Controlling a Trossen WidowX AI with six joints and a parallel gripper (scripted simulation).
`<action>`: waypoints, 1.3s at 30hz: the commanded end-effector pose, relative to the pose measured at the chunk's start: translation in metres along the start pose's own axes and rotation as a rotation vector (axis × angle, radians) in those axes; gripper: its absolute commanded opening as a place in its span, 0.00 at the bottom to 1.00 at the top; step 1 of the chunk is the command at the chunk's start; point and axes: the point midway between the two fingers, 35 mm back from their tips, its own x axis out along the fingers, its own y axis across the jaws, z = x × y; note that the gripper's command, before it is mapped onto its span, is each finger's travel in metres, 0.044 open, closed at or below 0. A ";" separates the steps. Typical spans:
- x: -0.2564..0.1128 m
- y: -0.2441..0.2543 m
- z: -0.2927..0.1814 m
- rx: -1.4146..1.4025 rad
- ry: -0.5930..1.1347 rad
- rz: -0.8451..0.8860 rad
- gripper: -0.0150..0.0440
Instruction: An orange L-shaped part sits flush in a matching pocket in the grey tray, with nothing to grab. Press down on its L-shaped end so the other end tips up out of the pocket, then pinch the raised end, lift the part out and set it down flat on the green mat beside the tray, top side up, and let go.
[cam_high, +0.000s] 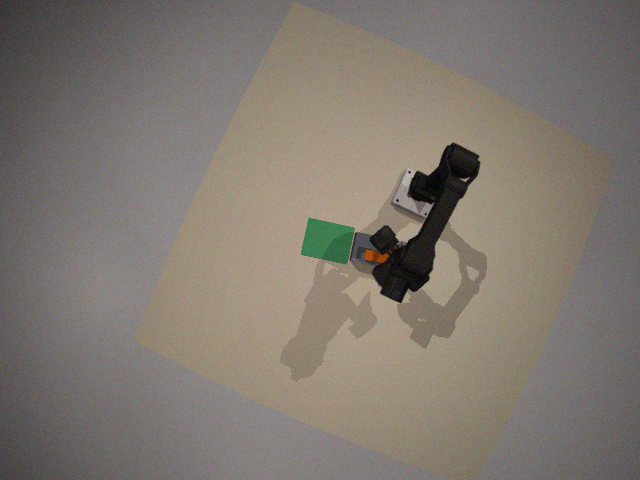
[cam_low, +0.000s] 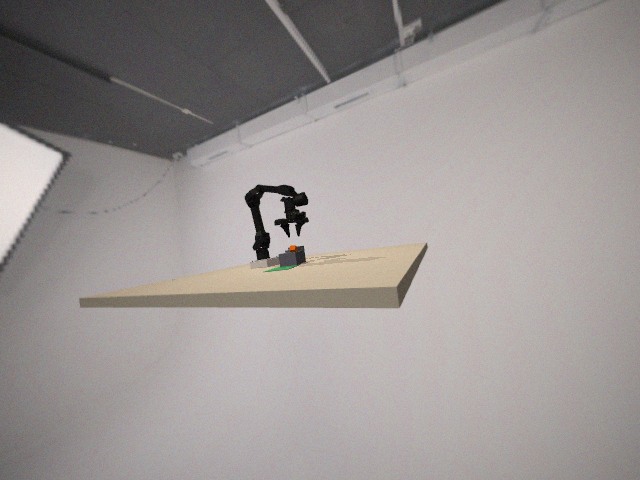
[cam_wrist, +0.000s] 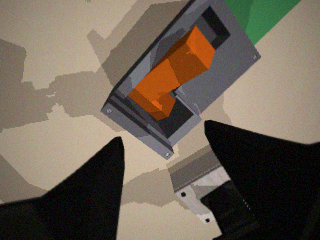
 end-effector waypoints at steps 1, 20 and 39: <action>-0.003 -0.022 0.024 0.631 -0.007 -0.003 0.73; 0.016 -0.033 0.034 0.911 -0.009 -0.003 0.73; 0.046 -0.033 0.035 0.911 -0.009 -0.003 0.73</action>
